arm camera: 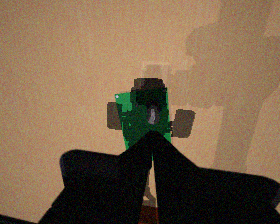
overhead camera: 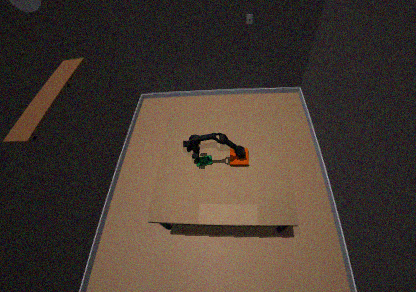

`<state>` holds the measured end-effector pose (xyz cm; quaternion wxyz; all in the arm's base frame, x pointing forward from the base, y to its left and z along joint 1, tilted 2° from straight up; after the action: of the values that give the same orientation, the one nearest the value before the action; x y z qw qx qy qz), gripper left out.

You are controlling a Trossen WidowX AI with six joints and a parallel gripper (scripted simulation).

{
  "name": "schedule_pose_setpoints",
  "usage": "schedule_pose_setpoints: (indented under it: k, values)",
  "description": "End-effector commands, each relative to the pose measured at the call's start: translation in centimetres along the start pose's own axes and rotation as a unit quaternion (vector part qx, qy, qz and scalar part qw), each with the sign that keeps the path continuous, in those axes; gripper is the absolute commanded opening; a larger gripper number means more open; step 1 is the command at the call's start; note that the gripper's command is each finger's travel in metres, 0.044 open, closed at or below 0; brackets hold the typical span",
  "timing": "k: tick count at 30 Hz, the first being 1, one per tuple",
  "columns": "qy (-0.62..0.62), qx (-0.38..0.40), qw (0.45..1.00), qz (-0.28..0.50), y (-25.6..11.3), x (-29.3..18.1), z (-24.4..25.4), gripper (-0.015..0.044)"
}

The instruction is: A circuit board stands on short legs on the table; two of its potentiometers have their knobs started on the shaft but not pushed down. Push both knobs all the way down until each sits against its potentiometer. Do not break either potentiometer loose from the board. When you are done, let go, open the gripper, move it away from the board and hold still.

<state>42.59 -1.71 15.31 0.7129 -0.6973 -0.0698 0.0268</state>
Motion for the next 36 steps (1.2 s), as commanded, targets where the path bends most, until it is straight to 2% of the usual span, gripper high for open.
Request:
schedule_pose_setpoints:
  k: [1,21,36]
  values:
    - [-0.002,0.002,1.000,0.000,1.4,0.2,0.0,0.0000]
    - [-0.002,0.002,1.000,0.000,3.4,0.2,0.0,0.0000]
    - [-0.002,0.002,1.000,0.000,3.5,0.2,0.0,0.0000]
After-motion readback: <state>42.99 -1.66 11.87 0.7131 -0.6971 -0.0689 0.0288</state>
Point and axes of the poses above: the point midway between the two fingers, 35 mm back from their tips, its own y axis out along the fingers, its own z axis across the jaws, x = y × z, the point moved 2 cm from there along -y, back along the fingers, and after that the axes turned 14 degrees about -y, right-handed, at the moved point
